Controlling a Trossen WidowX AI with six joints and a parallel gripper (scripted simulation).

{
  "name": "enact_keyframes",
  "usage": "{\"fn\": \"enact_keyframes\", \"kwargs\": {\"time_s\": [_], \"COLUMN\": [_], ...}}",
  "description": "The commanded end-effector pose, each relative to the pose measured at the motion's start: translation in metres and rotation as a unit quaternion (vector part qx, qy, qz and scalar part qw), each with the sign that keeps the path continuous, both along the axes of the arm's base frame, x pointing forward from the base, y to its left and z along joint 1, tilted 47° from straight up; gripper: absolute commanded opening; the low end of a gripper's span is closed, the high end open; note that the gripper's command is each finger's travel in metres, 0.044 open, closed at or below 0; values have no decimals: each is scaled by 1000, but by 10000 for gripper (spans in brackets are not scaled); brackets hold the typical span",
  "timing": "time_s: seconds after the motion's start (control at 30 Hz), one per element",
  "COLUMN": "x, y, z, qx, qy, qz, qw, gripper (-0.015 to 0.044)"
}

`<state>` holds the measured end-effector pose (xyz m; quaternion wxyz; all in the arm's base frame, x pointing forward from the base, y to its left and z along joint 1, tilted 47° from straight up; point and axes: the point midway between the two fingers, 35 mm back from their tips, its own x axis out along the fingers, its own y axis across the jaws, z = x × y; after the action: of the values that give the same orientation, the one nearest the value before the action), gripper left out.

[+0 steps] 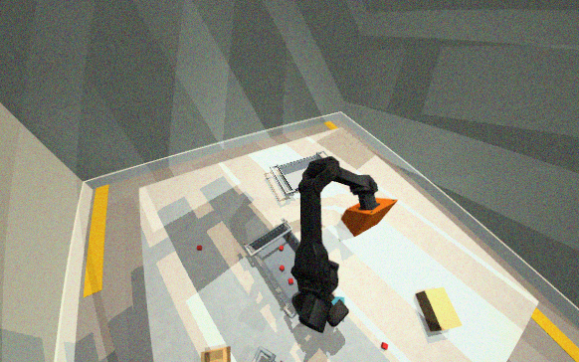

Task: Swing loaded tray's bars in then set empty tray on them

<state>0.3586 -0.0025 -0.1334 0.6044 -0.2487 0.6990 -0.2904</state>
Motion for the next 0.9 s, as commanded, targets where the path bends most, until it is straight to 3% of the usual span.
{"fn": "enact_keyframes", "kwargs": {"time_s": [0.0,0.4,0.87], "x": [3,-1,3], "y": [-10,-54,-25], "z": [16,31,52], "qx": [-8,-9,-11], "qy": [-3,-3,2], "qz": [-1,-1,2], "qw": [1000,1000,1000], "gripper": [88,88,88]}}
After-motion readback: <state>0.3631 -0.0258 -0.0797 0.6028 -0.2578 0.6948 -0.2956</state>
